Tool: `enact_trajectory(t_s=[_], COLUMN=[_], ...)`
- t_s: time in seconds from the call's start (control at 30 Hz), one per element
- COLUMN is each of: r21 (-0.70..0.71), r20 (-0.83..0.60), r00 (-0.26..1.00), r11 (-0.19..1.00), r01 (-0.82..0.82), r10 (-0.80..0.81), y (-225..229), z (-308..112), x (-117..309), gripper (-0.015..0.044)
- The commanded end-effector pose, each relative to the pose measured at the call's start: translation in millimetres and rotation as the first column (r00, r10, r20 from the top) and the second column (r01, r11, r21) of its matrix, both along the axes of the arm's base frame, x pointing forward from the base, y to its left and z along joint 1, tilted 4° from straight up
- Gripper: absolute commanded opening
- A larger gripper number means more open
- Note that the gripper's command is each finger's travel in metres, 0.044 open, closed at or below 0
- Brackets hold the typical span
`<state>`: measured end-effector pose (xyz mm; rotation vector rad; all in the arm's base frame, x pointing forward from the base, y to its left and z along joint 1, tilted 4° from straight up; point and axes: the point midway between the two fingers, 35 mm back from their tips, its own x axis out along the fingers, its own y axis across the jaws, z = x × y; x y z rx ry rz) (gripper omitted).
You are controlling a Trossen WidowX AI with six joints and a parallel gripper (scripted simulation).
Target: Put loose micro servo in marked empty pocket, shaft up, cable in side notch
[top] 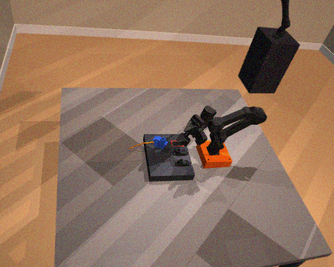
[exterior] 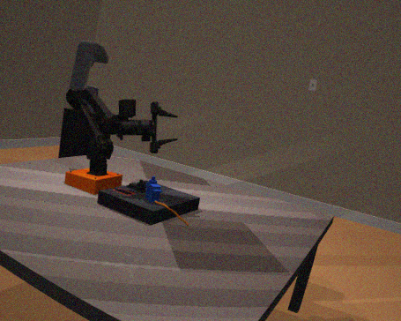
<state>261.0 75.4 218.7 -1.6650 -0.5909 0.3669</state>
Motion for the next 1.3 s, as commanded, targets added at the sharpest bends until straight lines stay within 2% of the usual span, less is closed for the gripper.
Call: enact_trajectory(t_s=[0.0, 0.23, 0.67, 0.97, 1.27], r21=[-0.002, -0.068, -0.292, -0.457, -0.591], r20=[-0.003, -0.100, -0.332, -0.473, -0.594], r00=[1.000, 0.992, 0.908, 0.809, 0.688], r11=[1.000, 0.995, 0.943, 0.882, 0.806], r01=[0.003, 0.076, 0.159, 0.112, -0.023], r10=[-0.003, -0.082, -0.256, -0.348, -0.416], y=[0, -13, -48, -72, -94], z=[0, -7, -34, -59, -82], x=[1, 28, 78, 95, 99], gripper=[0.0426, 0.0440, 0.0440, 0.0440, 0.0440])
